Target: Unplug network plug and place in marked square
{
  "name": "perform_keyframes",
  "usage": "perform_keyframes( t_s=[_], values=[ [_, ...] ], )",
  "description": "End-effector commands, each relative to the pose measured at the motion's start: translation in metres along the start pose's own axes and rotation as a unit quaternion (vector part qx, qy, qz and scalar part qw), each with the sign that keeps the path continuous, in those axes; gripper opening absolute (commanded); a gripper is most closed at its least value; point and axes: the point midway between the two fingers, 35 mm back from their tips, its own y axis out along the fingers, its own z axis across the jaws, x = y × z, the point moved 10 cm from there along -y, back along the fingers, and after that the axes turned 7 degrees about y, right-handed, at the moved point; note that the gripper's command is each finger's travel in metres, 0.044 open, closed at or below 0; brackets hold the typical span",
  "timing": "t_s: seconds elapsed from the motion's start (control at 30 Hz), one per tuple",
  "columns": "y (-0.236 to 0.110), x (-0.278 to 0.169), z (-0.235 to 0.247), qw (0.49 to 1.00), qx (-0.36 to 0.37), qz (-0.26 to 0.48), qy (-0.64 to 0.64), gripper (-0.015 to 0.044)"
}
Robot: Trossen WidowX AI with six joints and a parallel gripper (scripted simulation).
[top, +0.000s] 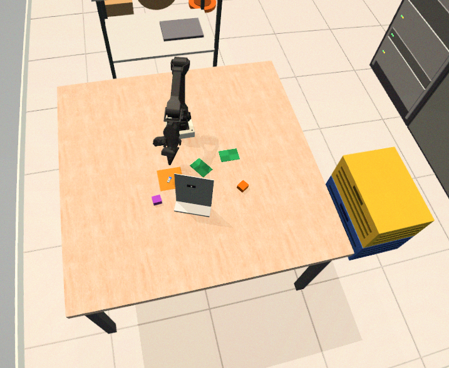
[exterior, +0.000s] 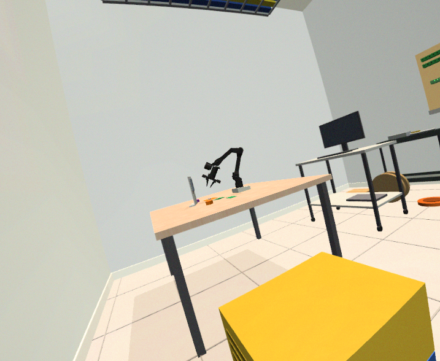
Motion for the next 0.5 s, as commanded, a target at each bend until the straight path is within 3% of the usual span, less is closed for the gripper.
perform_keyframes(
  t_s=[0.0,0.47],
  values=[
    [0.0,0.0,0.0,1.0,0.0,0.0,0.0,0.0156],
    [-0.033,-0.004,0.028,1.0,0.002,0.0,0.001,0.0156]
  ],
)
